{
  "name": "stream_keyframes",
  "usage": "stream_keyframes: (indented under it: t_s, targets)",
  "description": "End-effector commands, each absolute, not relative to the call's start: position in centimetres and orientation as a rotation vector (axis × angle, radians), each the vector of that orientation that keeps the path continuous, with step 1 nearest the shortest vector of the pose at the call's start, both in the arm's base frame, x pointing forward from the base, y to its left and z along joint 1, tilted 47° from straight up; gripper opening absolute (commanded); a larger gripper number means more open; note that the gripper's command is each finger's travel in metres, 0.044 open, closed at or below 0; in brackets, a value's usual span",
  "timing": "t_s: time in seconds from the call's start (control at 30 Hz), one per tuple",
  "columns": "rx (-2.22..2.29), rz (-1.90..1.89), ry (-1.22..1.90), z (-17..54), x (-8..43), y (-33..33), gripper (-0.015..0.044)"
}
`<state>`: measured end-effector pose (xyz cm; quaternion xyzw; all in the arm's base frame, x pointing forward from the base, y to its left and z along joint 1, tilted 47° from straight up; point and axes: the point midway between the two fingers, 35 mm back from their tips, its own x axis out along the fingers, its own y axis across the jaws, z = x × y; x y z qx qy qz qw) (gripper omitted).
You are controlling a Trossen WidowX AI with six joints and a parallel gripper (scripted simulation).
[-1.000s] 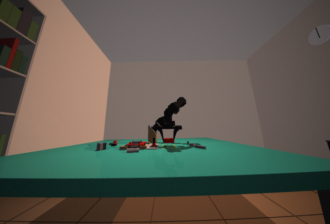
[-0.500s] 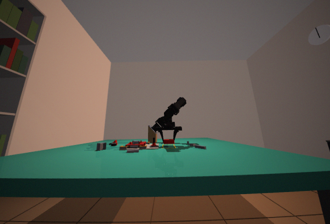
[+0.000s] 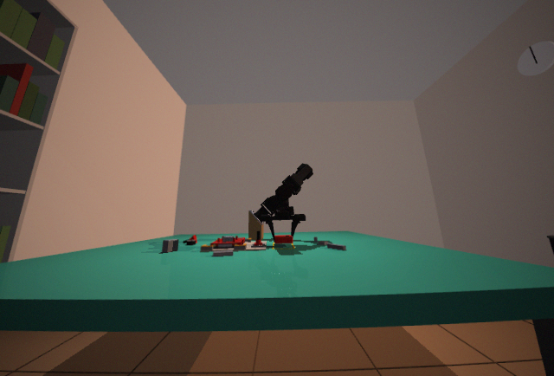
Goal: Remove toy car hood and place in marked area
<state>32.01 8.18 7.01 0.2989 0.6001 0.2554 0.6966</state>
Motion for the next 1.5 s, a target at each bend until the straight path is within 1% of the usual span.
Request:
stream_keyframes:
  t_s: [0.0,0.63,1.2,1.47]
  targets:
    - [0.674,0.566,1.344,6.8,31.9,8.4,0.0]
    - [0.675,0.566,1.344,6.2,32.0,9.0,0.0]
    - [0.669,0.572,1.338,6.5,32.1,8.8,0.044]
    - [0.666,0.571,1.344,10.8,31.3,4.1,0.044]
